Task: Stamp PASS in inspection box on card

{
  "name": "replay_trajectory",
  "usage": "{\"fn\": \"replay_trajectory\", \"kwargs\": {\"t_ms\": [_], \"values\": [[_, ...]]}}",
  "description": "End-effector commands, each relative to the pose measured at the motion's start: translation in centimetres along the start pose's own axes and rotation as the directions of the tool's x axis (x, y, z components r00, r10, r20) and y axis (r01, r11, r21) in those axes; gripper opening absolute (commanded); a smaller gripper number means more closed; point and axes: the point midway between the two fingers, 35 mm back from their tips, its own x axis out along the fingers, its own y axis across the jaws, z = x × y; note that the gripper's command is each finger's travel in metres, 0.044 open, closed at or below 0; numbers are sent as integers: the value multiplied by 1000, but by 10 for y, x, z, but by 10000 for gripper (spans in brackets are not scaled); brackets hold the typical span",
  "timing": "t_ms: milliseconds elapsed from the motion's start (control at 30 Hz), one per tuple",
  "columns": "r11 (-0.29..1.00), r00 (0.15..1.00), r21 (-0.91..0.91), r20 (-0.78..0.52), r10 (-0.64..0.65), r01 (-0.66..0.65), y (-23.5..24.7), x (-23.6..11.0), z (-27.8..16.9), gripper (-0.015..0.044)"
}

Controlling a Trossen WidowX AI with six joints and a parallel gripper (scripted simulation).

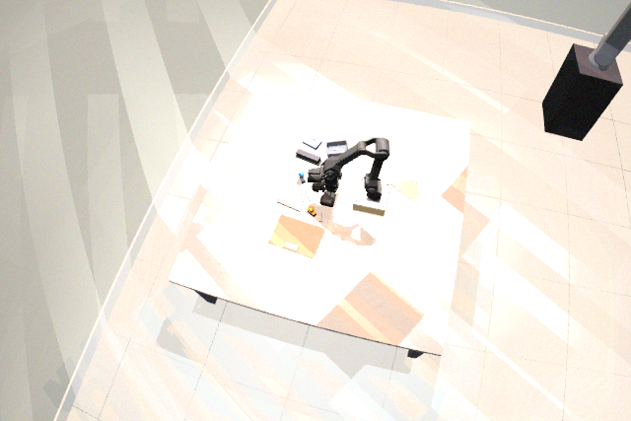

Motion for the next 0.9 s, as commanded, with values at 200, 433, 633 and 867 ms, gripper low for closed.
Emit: {"fn": "replay_trajectory", "kwargs": {"t_ms": [200,433,633,867], "values": [[1000,1000,6,1,-2,2,0,-5,1,0],[1000,1000,6,1,-2,2,1,-9,1,0],[1000,1000,6,1,-2,2,1,-12,1,0],[1000,1000,6,1,-3,3,1,-15,1,0]]}}
